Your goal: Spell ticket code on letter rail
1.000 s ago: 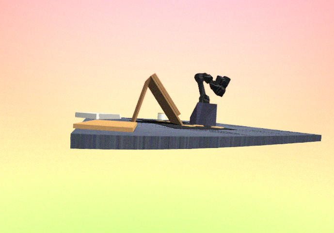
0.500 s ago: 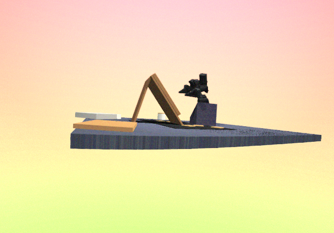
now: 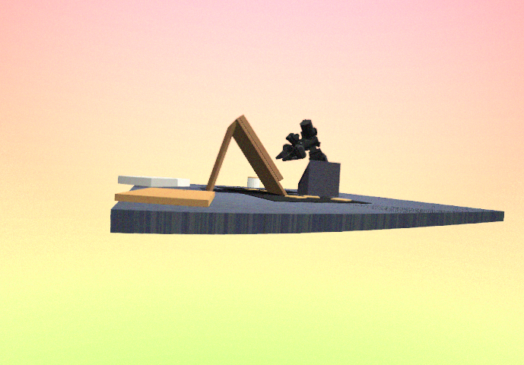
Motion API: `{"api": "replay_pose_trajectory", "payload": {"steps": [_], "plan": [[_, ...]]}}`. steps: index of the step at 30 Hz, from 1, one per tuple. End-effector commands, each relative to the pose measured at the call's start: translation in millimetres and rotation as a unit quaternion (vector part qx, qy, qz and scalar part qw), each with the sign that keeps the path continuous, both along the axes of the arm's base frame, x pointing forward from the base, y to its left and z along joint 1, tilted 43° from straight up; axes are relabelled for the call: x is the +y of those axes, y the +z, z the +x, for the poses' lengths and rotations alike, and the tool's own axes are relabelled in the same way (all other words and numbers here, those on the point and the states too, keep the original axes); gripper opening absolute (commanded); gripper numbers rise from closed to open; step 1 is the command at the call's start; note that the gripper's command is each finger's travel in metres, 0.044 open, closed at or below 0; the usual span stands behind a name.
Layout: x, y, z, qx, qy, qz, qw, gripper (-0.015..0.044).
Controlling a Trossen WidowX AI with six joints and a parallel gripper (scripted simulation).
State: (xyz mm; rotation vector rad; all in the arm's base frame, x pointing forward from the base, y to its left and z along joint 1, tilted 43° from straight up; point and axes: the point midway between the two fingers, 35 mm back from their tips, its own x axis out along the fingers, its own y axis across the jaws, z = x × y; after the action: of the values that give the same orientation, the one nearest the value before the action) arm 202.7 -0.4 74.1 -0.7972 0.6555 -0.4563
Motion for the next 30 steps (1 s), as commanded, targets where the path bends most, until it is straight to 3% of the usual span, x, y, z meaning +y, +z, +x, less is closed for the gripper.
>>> {"api": "replay_pose_trajectory", "payload": {"steps": [1, 5, 10, 16, 24, 30], "plan": [[-1, 0, -1, 0.0, -0.002, 0.006, 1.0, 0.044], [4, 3, 3, 0.021, 0.009, -0.008, 1.0, 0.044], [42, 25, 29, 0.168, 0.102, -0.105, 0.975, 0.044], [86, 53, 55, 0.328, 0.231, -0.217, 0.89, 0.044], [137, 85, 76, 0.47, 0.395, -0.334, 0.715, 0.044], [138, 85, 76, 0.473, 0.398, -0.336, 0.711, 0.044]]}}
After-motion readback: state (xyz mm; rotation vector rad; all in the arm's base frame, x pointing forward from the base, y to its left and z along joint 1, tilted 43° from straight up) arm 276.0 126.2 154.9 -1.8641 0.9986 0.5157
